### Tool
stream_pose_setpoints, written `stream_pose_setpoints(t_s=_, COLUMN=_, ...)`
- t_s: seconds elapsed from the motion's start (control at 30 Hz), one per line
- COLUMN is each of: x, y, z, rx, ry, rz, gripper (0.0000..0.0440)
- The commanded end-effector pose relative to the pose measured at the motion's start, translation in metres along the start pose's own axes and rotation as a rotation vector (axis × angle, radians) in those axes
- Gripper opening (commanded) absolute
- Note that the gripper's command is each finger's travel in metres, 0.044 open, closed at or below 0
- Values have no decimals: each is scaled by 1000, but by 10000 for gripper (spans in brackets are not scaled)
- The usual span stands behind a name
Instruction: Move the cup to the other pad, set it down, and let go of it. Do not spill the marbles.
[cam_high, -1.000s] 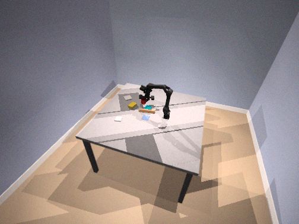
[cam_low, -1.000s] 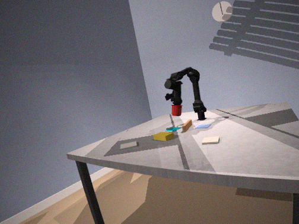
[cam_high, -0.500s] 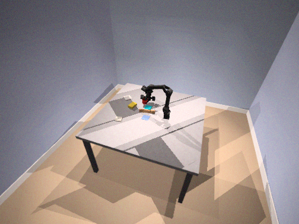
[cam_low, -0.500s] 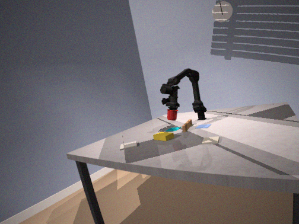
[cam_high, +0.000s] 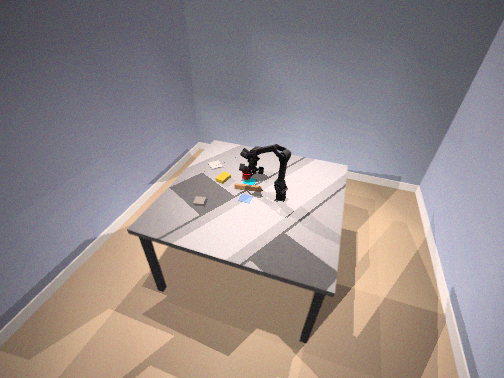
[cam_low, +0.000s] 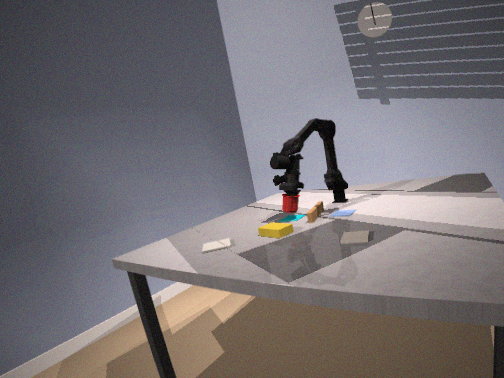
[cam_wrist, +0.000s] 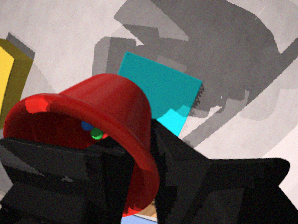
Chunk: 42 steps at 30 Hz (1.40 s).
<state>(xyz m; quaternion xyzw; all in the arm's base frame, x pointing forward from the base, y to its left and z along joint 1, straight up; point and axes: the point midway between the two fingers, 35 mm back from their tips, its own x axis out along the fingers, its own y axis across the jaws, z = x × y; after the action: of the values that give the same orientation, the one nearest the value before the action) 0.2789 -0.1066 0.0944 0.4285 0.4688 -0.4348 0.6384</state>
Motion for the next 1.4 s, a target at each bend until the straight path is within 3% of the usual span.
stream_pose_setpoints(t_s=0.0, x=9, y=-7, z=-1, rx=6, ry=4, rz=-17, gripper=11)
stream_pose_setpoints(t_s=0.2, x=20, y=-20, z=-4, rx=28, ry=14, rz=-46, gripper=28)
stream_pose_setpoints(t_s=0.43, x=18, y=-18, z=5, rx=66, ry=-7, rz=2, gripper=146)
stream_pose_setpoints(t_s=0.77, x=4, y=-22, z=7, rx=82, ry=-17, rz=62, gripper=181)
stream_pose_setpoints(t_s=1.37, x=-44, y=-27, z=20, rx=131, ry=-72, rz=171, gripper=294)
